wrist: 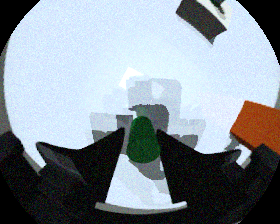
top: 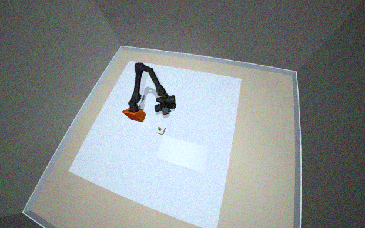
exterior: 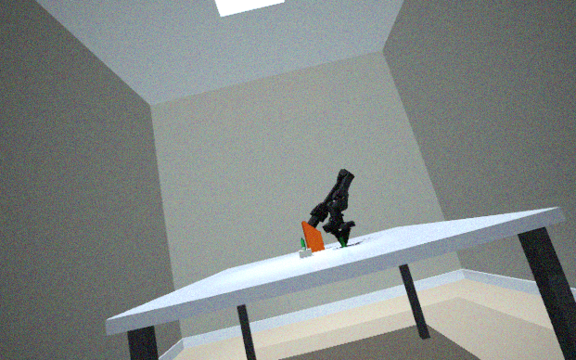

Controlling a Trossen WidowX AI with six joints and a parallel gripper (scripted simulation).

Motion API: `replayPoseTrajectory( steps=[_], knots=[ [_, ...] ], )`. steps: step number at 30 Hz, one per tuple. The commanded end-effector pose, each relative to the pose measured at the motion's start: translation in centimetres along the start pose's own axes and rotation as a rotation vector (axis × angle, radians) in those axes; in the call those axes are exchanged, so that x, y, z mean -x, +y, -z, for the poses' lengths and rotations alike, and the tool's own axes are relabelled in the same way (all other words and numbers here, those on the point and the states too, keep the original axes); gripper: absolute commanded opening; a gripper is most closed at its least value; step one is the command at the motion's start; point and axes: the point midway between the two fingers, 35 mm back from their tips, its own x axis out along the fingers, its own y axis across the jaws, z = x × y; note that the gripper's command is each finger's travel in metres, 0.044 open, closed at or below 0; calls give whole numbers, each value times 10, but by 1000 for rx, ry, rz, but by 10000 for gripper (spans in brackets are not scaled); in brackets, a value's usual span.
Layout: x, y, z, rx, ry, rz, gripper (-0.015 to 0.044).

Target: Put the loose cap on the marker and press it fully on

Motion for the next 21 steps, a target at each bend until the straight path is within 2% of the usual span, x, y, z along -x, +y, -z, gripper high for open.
replayPoseTrajectory(
  steps=[1, 9, 13, 21],
  knots=[
    [-1, -1, -1, -7, -4, 3, 154],
    [-1, -1, -1, -7, -4, 3, 101],
    [4, -1, -1, -7, -6, 3, 0],
    [22, 0, -2, -7, -9, 4, 0]
  ],
)
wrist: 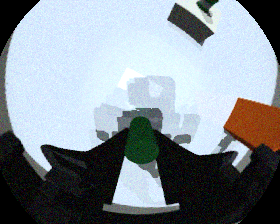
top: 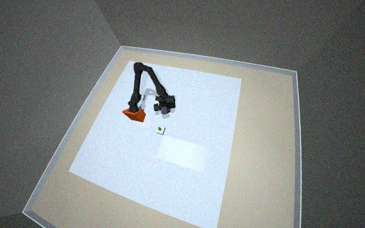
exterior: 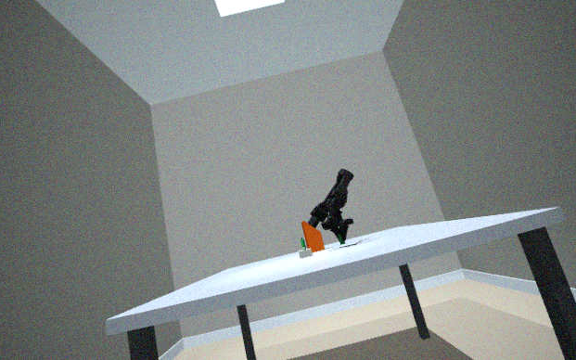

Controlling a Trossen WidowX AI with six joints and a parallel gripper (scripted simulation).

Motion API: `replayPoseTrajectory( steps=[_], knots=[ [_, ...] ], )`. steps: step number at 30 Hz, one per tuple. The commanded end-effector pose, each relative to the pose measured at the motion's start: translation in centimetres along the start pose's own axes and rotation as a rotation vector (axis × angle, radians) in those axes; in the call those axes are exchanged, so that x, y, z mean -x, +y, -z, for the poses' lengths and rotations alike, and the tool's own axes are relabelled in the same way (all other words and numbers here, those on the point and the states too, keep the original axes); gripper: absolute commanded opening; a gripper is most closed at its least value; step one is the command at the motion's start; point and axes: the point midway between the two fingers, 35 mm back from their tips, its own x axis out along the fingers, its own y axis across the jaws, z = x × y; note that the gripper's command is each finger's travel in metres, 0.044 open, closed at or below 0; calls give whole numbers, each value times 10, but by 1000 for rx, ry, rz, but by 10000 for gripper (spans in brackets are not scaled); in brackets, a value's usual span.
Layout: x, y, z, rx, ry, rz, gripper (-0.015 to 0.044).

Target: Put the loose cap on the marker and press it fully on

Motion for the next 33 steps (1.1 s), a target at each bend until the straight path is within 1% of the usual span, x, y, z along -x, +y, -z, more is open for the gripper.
replayPoseTrajectory(
  steps=[1, 16, 20, 33],
  knots=[
    [10, 4, 0, 11, -4, -9, 0],
    [43, 2, 2, 11, -2, -10, 0],
    [45, 2, 1, 9, -4, -10, 0],
    [57, -2, -42, -22, -48, -14, 0]
  ],
)
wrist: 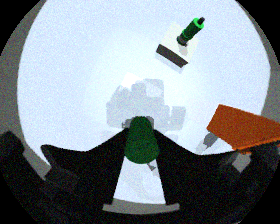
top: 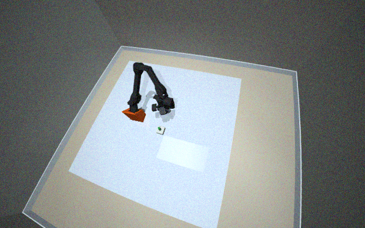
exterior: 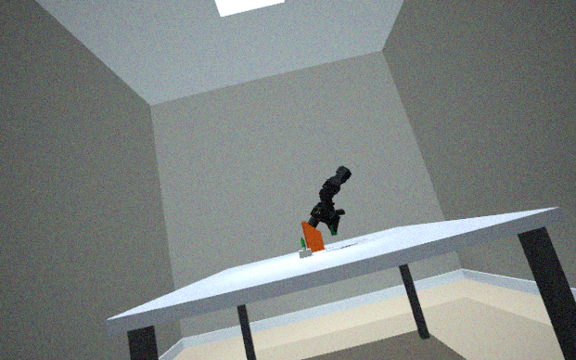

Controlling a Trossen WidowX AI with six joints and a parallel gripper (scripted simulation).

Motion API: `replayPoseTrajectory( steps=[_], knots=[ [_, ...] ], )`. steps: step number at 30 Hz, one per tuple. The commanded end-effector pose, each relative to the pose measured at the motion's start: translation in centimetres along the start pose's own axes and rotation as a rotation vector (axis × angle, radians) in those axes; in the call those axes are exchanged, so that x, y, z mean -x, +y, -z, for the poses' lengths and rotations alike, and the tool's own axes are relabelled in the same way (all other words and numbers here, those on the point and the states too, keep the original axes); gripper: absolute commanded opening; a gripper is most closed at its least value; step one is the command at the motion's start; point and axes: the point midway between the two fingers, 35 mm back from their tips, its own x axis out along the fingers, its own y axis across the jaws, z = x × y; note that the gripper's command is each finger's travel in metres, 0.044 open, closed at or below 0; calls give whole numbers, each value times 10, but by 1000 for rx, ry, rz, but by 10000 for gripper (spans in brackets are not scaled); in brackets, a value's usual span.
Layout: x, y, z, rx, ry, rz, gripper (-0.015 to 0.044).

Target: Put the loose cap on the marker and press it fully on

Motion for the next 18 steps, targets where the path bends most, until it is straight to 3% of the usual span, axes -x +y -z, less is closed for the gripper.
replayPoseTrajectory(
  steps=[1, 18],
  knots=[
    [5, 1, -13, 7, -16, -8, 0],
    [19, -17, -70, -14, -43, 17, 0]
  ],
)
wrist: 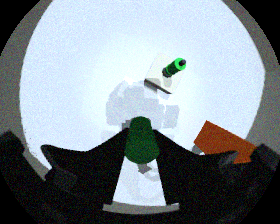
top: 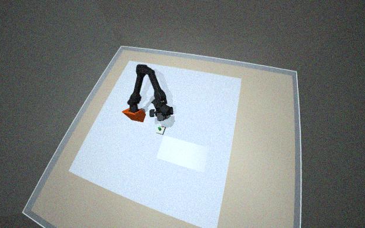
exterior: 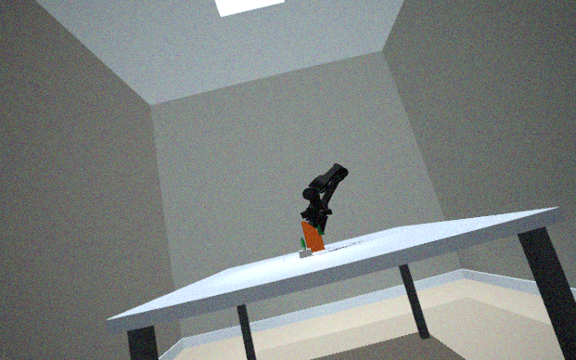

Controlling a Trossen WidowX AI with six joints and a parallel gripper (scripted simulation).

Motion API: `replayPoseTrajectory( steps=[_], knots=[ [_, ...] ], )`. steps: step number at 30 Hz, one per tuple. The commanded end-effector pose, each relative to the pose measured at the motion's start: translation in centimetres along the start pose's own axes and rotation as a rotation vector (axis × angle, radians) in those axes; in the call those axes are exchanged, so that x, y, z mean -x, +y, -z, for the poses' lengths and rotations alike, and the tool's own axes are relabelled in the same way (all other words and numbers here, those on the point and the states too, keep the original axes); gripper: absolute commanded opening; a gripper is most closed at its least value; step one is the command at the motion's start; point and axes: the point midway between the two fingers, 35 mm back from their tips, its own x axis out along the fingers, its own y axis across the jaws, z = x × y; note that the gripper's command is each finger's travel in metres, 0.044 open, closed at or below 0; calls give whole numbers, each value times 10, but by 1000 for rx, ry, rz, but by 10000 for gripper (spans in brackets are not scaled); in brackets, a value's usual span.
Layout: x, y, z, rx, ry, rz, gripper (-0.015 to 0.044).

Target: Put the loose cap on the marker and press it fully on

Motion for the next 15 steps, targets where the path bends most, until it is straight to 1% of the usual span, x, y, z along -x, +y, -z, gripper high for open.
replayPoseTrajectory(
  steps=[1, 15],
  knots=[
    [4, -3, -13, 9, -10, 3, 0],
    [15, -22, -57, 31, 7, 6, 0]
  ],
)
